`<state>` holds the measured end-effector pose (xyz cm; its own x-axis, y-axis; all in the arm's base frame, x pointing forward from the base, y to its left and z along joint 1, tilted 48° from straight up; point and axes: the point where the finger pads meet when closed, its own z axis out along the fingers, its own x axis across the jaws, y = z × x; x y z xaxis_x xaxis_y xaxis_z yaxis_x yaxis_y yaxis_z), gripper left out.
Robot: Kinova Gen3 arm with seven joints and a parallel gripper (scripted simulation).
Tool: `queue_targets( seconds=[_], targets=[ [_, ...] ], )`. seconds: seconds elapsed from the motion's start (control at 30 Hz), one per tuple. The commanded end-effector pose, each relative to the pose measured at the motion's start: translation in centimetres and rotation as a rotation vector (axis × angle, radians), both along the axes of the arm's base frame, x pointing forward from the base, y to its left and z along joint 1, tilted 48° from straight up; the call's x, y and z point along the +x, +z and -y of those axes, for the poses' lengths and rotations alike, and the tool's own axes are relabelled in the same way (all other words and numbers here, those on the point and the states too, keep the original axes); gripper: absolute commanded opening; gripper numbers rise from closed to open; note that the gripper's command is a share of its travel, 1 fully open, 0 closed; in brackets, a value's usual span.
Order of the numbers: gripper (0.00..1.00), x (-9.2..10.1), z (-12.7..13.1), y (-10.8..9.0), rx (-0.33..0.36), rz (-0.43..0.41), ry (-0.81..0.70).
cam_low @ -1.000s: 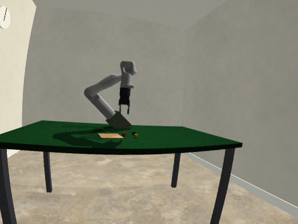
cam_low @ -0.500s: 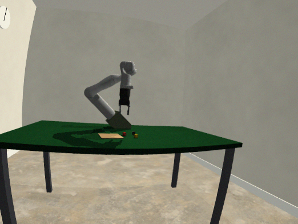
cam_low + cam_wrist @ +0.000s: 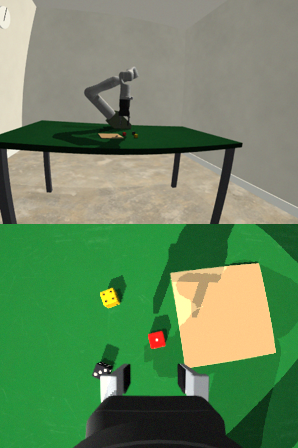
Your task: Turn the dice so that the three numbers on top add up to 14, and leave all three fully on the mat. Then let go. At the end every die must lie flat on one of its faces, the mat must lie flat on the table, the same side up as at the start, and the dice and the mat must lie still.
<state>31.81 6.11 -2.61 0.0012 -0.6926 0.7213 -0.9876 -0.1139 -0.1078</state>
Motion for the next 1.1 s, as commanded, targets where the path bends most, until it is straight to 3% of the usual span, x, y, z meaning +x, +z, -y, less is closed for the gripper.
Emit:
queue_targets(
  seconds=[0.0, 1.07],
  targets=[
    [1.0, 0.14, 1.91, -0.85, -0.018, 0.002, -0.016],
    [1.0, 0.31, 2.72, -1.61, -0.018, 0.002, -0.016]
  ],
)
